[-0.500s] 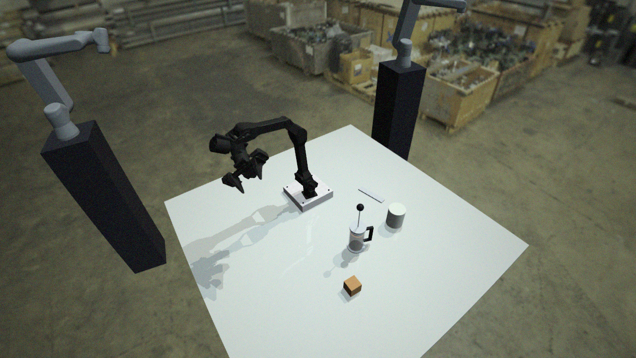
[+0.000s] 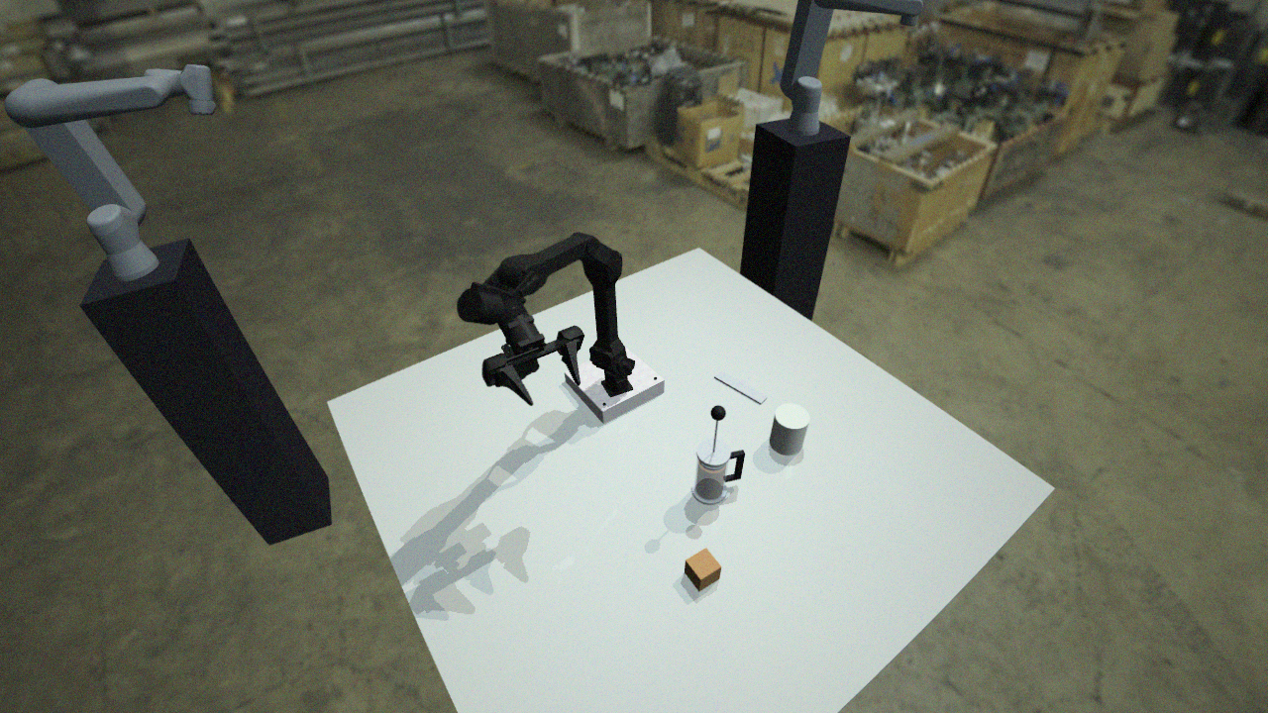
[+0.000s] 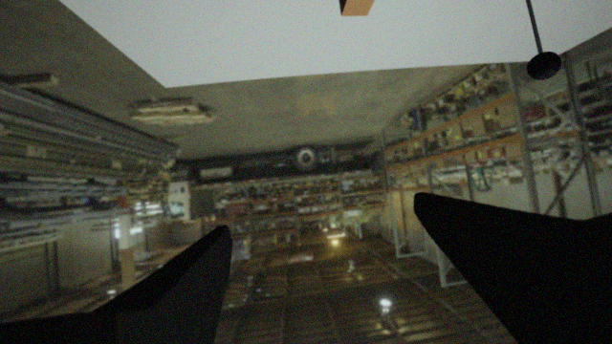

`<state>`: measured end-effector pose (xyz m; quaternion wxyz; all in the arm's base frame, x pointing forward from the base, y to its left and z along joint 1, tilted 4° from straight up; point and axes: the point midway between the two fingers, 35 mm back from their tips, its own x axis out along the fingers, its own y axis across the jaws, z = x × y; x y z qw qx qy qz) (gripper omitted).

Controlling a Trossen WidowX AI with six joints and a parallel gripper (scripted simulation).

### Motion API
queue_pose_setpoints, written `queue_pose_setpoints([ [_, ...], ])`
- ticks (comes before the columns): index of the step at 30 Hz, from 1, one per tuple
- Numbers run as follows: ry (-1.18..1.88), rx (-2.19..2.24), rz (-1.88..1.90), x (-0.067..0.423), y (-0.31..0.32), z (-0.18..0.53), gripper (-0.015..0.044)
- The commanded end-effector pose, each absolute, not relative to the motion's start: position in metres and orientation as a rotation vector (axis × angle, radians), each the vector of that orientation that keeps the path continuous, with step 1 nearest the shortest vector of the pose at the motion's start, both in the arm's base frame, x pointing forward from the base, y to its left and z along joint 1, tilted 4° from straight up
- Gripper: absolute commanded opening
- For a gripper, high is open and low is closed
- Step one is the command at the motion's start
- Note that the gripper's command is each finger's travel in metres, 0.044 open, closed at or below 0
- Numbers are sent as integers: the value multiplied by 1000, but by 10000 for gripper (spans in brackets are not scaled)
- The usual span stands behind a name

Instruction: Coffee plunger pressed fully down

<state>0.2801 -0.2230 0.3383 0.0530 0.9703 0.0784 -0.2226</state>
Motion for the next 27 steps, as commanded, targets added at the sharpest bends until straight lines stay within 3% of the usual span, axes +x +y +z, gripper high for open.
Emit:
queue_pose_setpoints([
  [1, 452, 2322, -579, 312, -161, 326, 440],
  [14, 643, 1383, -305, 339, -72, 308, 440],
  [27, 649, 497, 6, 336, 13, 298, 440],
])
